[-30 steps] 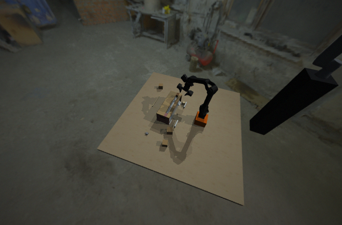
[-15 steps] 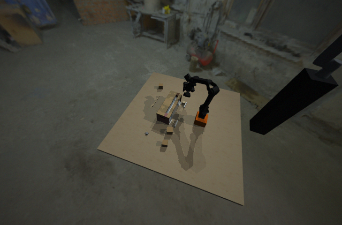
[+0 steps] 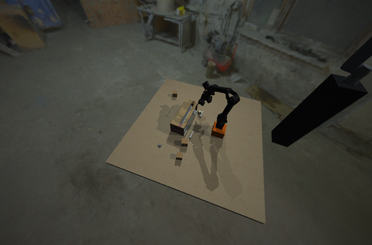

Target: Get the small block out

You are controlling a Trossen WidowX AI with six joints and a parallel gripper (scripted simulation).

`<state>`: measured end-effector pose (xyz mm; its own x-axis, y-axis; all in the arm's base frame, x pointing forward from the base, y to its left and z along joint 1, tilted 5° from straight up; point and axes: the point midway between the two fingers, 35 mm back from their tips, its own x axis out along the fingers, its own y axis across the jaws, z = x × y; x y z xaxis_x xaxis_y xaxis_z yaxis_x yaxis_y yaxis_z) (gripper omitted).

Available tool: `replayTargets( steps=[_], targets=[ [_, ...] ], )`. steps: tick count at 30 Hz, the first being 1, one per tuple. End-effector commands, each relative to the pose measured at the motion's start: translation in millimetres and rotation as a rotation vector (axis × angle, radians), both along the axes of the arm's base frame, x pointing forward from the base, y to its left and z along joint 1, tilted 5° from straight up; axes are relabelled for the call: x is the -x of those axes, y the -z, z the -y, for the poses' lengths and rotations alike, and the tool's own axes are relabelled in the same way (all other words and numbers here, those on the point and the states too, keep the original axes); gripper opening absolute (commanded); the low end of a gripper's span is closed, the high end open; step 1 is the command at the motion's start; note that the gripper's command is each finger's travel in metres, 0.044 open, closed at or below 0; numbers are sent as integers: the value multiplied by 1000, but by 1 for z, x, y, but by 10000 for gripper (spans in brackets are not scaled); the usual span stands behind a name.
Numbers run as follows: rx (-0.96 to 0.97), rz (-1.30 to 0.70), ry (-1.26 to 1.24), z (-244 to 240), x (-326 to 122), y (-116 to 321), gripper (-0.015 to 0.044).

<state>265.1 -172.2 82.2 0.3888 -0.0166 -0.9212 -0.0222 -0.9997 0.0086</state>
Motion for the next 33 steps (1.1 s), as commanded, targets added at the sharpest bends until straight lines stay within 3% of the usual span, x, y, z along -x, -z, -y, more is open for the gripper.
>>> replayTargets(
  steps=[1, 4, 33],
  targets=[
    [-28, -32, 3, -6, 5, 59, 285],
    [-36, -33, 10, -11, 8, 87, 285],
    [-36, -33, 11, -10, 13, 126, 285]
  ],
)
